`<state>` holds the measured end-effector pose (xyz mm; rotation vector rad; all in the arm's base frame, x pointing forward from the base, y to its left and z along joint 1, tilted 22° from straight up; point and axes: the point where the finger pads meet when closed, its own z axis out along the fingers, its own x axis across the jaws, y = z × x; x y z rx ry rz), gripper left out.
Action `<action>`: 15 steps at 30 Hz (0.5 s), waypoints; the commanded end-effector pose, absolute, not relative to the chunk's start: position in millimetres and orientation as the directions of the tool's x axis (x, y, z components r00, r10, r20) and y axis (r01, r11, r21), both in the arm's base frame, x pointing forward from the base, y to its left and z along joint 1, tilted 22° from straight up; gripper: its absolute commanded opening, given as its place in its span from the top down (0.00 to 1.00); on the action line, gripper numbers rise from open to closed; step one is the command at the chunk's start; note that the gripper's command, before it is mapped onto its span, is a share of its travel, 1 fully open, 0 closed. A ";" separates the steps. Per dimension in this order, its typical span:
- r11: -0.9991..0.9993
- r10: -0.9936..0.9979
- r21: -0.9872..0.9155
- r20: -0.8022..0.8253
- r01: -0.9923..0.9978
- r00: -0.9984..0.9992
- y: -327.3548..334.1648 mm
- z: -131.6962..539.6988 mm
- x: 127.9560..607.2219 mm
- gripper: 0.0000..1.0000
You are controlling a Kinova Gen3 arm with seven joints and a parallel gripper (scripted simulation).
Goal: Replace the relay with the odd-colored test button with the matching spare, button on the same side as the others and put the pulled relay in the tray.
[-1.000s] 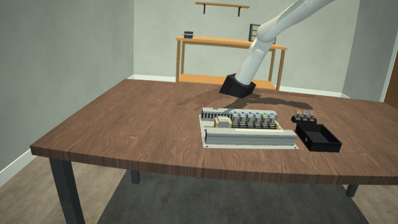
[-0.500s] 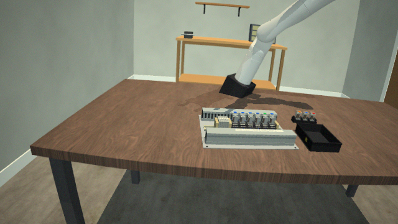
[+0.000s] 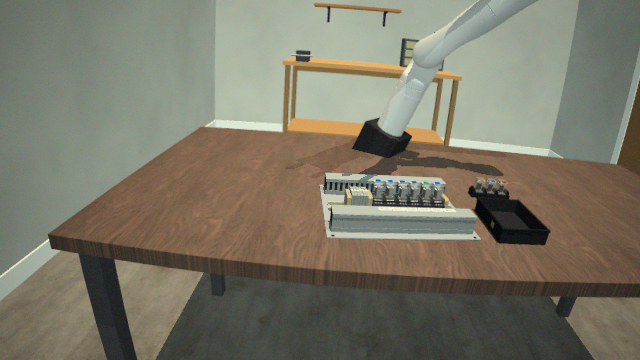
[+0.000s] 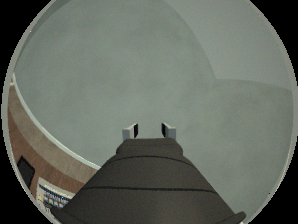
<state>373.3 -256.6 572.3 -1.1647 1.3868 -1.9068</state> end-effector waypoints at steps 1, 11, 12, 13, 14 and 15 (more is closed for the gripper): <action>-0.352 -0.792 -0.933 0.343 -0.081 -0.505 -257.0 573.1 372.9 0.00; -0.352 -0.792 -0.933 0.343 -0.081 -0.505 -258.0 575.4 371.0 0.00; -0.352 -0.792 -0.933 0.343 -0.081 -0.505 -258.0 575.6 370.9 0.00; -0.352 -0.792 -0.933 0.343 -0.081 -0.505 -258.1 575.8 370.7 0.00; -0.352 -0.792 -0.933 0.343 -0.081 -0.505 -258.2 576.0 370.5 0.00; -0.352 -0.792 -0.933 0.343 -0.081 -0.505 -258.3 576.3 370.3 0.00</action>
